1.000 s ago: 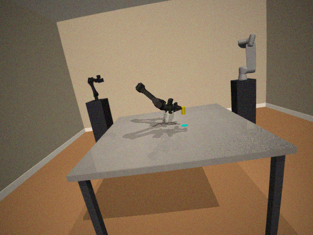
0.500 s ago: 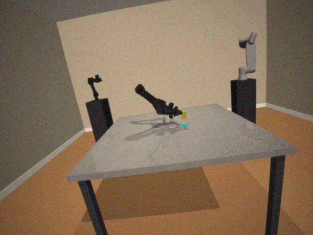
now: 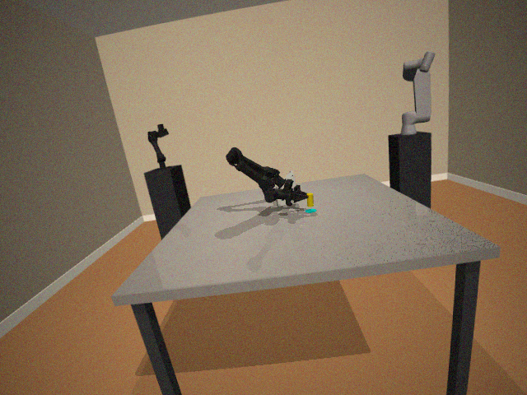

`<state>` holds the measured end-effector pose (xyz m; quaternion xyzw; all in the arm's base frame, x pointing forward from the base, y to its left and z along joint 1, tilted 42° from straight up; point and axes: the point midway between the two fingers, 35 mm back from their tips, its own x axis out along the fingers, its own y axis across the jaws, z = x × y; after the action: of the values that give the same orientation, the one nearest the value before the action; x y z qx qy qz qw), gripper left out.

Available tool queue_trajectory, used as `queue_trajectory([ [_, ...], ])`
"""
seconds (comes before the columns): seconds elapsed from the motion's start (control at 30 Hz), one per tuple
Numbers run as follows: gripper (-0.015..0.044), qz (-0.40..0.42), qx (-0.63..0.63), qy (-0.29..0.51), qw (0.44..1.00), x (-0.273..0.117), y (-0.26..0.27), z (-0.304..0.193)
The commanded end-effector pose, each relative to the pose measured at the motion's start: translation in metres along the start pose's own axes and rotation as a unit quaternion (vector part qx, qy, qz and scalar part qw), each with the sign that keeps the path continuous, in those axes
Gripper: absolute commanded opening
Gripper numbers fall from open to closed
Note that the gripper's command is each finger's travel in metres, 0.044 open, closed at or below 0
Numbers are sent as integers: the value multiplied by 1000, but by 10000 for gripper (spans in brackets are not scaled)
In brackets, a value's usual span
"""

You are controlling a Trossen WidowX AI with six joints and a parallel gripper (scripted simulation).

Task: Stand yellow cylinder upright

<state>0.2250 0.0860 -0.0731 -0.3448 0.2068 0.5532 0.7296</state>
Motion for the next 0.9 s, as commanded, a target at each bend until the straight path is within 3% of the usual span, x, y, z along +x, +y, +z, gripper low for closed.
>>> queue_trajectory([
  [0.0, 105, -2, -6, -8, 1000, 1, 0, -8],
  [0.6, 105, 0, -1, -1, 1000, 1, 0, -27],
  [0.87, 315, 0, -1, -1, 1000, 1, 0, -27],
])
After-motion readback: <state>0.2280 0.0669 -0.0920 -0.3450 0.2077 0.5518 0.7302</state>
